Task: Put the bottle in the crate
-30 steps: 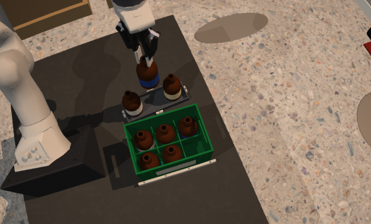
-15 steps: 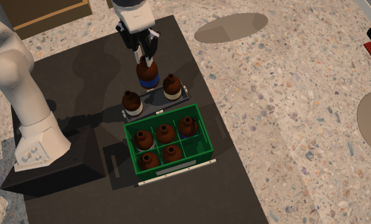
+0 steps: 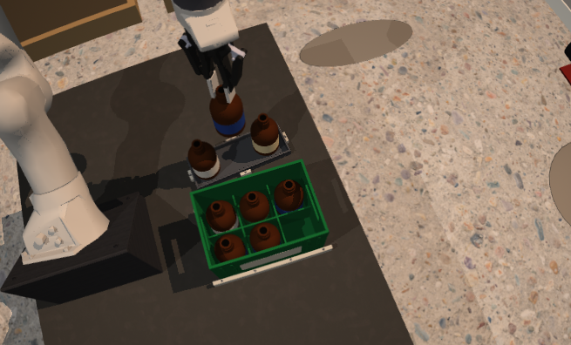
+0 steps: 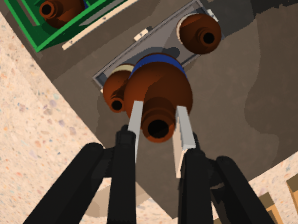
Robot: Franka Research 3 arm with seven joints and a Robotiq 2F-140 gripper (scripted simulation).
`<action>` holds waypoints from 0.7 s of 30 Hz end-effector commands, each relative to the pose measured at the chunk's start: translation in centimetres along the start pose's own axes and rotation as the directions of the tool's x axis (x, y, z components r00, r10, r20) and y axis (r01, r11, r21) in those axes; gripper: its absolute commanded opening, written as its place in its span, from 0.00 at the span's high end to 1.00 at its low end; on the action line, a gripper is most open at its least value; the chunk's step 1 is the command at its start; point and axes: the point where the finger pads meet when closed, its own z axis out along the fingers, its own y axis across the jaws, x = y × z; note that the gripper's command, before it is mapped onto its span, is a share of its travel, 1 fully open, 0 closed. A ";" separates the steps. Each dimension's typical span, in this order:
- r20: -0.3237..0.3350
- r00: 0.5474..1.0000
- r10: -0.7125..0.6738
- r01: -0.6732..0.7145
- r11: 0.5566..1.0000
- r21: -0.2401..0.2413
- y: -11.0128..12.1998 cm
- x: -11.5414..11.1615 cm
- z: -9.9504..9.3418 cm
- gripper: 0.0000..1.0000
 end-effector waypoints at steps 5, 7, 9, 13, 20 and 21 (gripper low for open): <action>0.000 1.000 0.008 -0.008 1.000 0.004 -0.2 0.2 -0.3 1.00; 0.000 1.000 0.008 -0.008 1.000 0.004 -0.3 0.2 -0.3 1.00; 0.000 1.000 0.008 -0.008 1.000 0.004 -0.3 0.2 -0.3 1.00; 0.000 1.000 0.008 -0.008 1.000 0.004 -0.4 0.3 -0.3 1.00; 0.000 1.000 0.008 -0.008 1.000 0.004 -0.7 0.5 -0.3 1.00; 0.000 1.000 0.008 -0.008 1.000 0.004 -0.8 0.6 -0.3 1.00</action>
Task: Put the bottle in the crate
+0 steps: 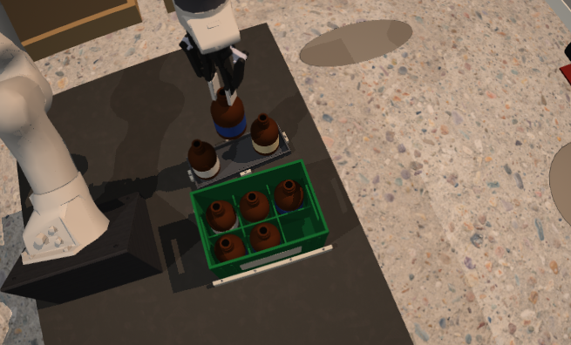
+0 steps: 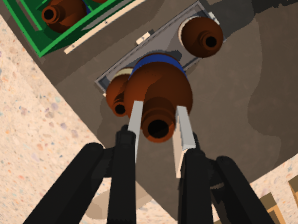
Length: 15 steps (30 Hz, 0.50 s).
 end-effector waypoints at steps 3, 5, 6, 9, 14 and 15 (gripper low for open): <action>0.006 1.000 -0.004 0.004 1.000 0.003 -0.4 0.2 -0.3 1.00; 0.006 1.000 -0.004 0.004 1.000 0.003 -0.4 0.2 -0.3 1.00; 0.006 1.000 -0.004 0.004 1.000 0.003 -0.5 0.3 -0.3 1.00; 0.006 1.000 -0.004 0.004 1.000 0.003 -0.7 0.4 -0.3 1.00; 0.006 1.000 -0.004 0.004 1.000 0.003 -1.2 0.7 -0.3 1.00; 0.006 1.000 -0.004 0.004 1.000 0.003 -1.3 0.8 -0.3 1.00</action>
